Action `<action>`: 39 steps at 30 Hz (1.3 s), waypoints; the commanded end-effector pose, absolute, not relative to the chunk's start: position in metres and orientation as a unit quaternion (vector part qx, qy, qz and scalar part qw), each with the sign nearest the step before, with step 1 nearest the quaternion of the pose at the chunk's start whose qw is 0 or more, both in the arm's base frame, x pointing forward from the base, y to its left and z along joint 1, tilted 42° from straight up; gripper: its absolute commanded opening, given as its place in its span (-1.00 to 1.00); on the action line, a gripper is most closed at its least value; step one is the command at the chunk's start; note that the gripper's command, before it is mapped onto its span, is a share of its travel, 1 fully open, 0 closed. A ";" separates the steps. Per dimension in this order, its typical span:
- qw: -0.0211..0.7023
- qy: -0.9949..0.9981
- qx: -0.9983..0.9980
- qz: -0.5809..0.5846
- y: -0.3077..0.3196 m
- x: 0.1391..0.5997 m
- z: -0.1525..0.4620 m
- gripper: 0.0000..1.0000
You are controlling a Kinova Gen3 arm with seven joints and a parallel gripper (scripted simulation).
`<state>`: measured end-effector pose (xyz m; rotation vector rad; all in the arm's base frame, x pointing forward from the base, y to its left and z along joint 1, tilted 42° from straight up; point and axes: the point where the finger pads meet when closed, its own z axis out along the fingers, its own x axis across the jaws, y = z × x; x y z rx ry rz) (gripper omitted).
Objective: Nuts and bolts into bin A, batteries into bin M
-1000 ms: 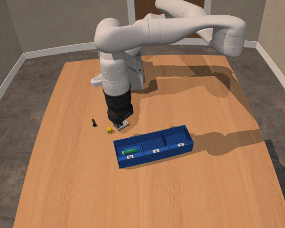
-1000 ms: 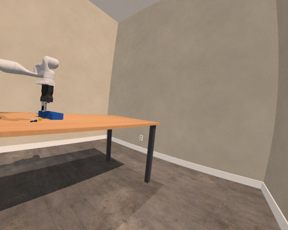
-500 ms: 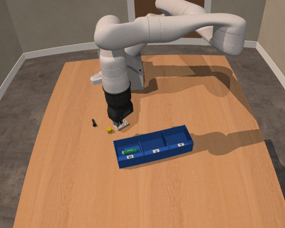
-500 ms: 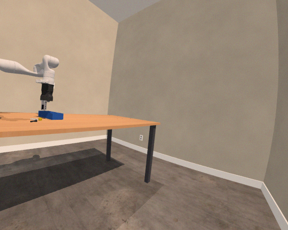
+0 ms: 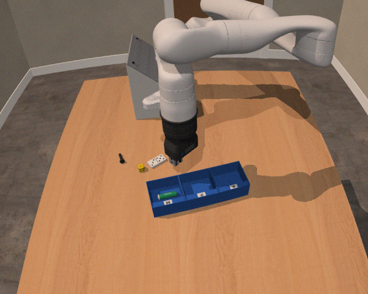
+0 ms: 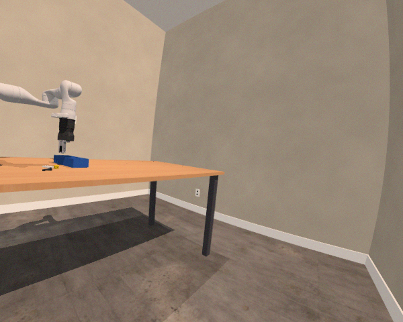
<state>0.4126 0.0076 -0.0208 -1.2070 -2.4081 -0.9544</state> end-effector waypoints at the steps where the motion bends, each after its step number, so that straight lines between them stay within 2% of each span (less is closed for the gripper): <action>1: 0.141 -0.838 -0.412 -0.330 0.027 0.419 -0.002 -0.32; 9: 0.140 -0.838 -0.411 -0.330 0.046 0.429 0.017 -0.32; 24: 0.025 -0.927 -0.117 -0.355 0.100 0.452 0.066 -0.32; 32: -0.039 -0.932 0.050 -0.357 0.103 0.453 0.067 -0.32; 39: -0.043 -0.930 0.054 -0.360 0.106 0.454 0.070 -0.32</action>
